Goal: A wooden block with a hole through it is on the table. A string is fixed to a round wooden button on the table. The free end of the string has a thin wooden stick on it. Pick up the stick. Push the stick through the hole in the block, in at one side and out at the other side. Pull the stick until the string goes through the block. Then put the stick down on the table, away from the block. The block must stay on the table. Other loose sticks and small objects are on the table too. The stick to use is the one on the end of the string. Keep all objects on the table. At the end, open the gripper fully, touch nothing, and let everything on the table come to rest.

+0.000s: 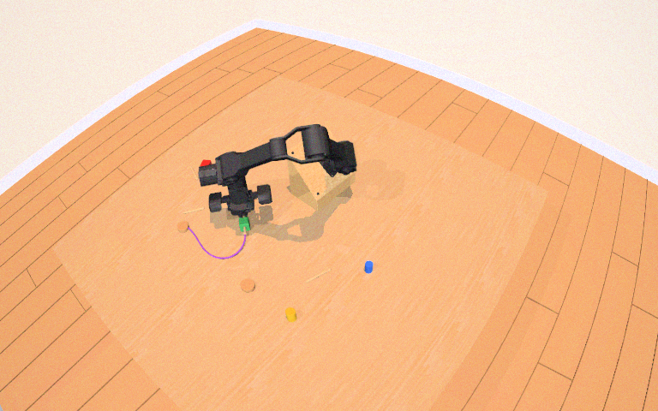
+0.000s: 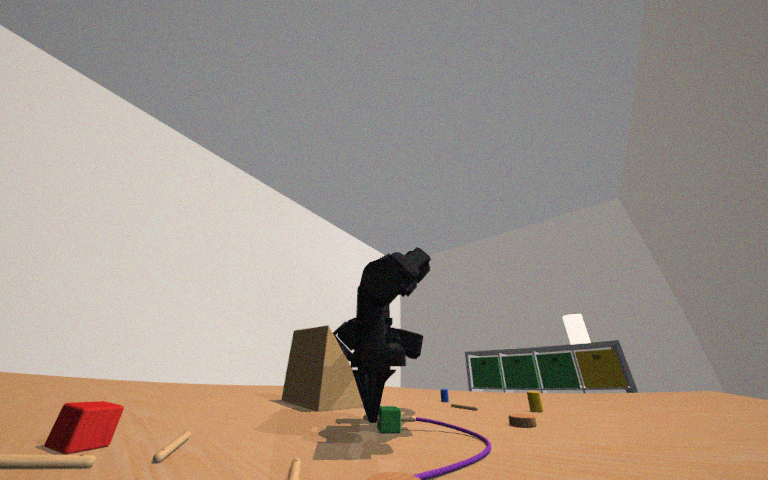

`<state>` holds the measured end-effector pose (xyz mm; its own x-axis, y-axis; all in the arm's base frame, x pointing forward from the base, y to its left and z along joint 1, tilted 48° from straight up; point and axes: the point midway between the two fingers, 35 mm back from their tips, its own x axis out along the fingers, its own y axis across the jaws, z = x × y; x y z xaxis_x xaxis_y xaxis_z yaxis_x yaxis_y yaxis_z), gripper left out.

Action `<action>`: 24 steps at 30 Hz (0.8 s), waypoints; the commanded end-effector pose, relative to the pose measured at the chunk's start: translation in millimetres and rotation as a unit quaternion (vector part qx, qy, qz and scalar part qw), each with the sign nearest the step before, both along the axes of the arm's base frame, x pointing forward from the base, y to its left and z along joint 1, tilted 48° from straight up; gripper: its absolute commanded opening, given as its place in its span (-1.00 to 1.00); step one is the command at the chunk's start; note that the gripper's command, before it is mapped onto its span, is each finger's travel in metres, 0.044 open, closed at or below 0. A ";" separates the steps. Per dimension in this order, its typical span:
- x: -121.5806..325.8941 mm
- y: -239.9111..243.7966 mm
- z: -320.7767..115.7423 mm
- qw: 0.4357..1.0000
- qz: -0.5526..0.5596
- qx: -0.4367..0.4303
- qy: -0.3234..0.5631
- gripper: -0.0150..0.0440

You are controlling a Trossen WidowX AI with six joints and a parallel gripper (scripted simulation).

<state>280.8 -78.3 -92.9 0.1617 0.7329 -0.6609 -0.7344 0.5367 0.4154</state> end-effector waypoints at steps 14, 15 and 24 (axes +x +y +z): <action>-5.8 -2.0 -6.3 1.000 -0.008 0.011 -0.006 -0.49; -6.7 -2.5 -7.2 1.000 -0.008 0.010 -0.006 -0.49; -12.4 -5.0 -12.7 1.000 -0.010 0.008 -0.008 -0.49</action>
